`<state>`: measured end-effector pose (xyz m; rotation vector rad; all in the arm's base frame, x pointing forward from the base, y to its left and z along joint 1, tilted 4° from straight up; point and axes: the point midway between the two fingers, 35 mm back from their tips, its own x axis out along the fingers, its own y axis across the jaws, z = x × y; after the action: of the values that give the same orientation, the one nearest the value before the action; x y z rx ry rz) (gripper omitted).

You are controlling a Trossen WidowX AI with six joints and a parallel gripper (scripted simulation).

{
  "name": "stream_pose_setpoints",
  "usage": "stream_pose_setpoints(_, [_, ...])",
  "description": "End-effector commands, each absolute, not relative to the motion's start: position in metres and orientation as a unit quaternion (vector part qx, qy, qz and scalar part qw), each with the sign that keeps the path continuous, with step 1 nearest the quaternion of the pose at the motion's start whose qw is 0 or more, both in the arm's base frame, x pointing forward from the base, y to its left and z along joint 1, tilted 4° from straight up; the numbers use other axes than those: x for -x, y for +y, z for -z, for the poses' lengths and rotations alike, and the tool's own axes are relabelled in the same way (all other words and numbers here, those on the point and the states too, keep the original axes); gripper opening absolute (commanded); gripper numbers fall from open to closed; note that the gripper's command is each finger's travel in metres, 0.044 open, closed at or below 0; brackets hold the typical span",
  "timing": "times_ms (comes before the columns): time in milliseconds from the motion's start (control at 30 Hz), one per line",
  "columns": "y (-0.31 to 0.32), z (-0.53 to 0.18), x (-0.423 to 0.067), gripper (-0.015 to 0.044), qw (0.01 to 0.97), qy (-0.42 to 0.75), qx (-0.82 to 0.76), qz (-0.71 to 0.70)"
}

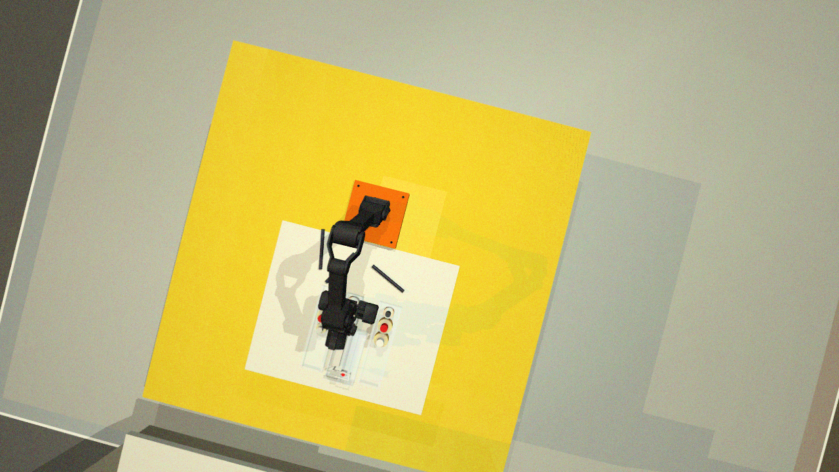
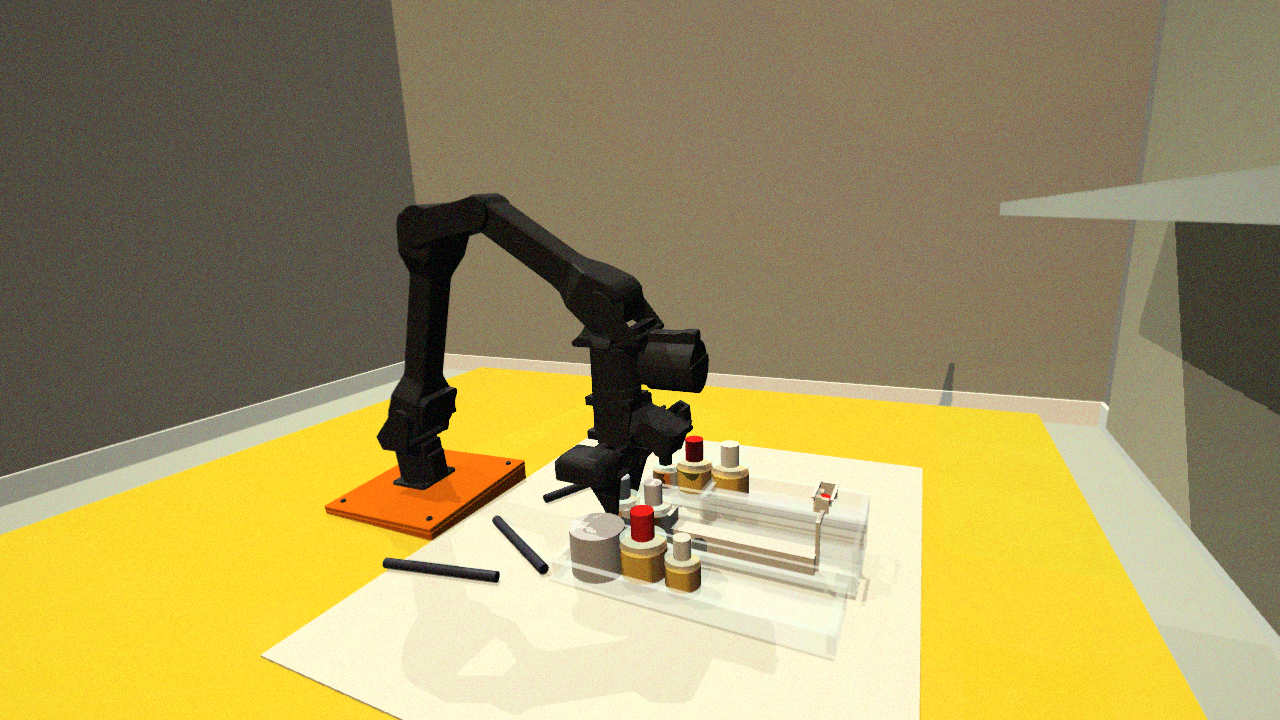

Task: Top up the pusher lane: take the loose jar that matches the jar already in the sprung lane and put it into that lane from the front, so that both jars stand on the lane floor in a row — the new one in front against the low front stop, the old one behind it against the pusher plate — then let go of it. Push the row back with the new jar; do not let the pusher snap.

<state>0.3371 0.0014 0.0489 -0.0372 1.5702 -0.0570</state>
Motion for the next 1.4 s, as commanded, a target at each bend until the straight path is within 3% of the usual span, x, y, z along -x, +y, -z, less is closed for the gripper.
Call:
stream_pose_setpoints(0, [0.001, -0.049, -0.336, 0.0000, 0.709, 0.704, 0.020, 0.025])
stream_pose_setpoints(400, [0.002, -0.049, -0.336, 0.0000, 0.709, 0.704, 0.020, 0.025])
stream_pose_setpoints(800, [0.002, -0.049, -0.336, 0.0303, 0.709, 0.704, 0.020, 0.025])
stream_pose_setpoints(1367, [0.003, -0.070, -0.328, 0.0303, 0.709, 0.704, 0.019, 0.025])
